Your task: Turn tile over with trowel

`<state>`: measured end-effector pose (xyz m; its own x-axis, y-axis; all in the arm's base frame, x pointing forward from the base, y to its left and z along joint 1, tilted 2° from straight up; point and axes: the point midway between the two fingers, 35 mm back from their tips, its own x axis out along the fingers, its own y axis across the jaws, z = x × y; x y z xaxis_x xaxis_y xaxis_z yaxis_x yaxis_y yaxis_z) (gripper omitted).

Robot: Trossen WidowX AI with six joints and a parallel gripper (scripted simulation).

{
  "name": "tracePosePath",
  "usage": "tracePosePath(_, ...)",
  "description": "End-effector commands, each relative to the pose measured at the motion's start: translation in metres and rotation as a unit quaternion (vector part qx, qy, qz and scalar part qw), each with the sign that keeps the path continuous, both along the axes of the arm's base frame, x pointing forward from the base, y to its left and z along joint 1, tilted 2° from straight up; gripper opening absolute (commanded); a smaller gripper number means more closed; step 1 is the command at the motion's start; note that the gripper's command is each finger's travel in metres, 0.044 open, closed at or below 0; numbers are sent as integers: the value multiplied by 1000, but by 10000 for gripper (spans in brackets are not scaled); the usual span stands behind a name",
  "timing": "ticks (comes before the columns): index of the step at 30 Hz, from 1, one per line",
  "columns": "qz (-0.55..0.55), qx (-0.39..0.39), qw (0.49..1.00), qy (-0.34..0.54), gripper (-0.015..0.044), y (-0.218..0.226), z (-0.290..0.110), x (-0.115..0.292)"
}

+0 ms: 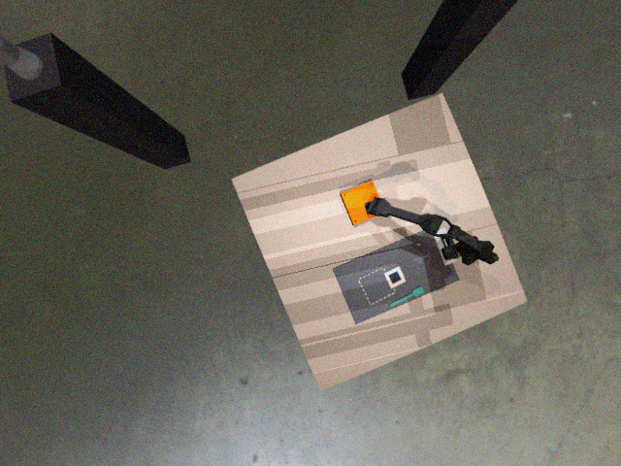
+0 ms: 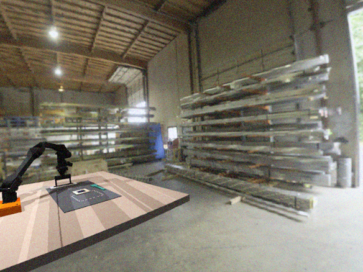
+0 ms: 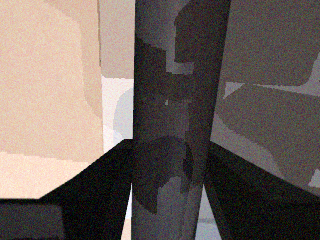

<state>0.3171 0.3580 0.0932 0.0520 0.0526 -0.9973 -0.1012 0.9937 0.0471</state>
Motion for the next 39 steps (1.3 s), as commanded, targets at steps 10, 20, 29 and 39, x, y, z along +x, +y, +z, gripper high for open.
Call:
tracePosePath(10,-1,1,1000,2,130,1,-1,0)
tracePosePath(20,-69,5,998,5,130,1,-1,0)
tracePosePath(29,-202,12,979,13,130,1,-1,0)
tracePosePath(39,-345,19,938,20,130,1,-1,0)
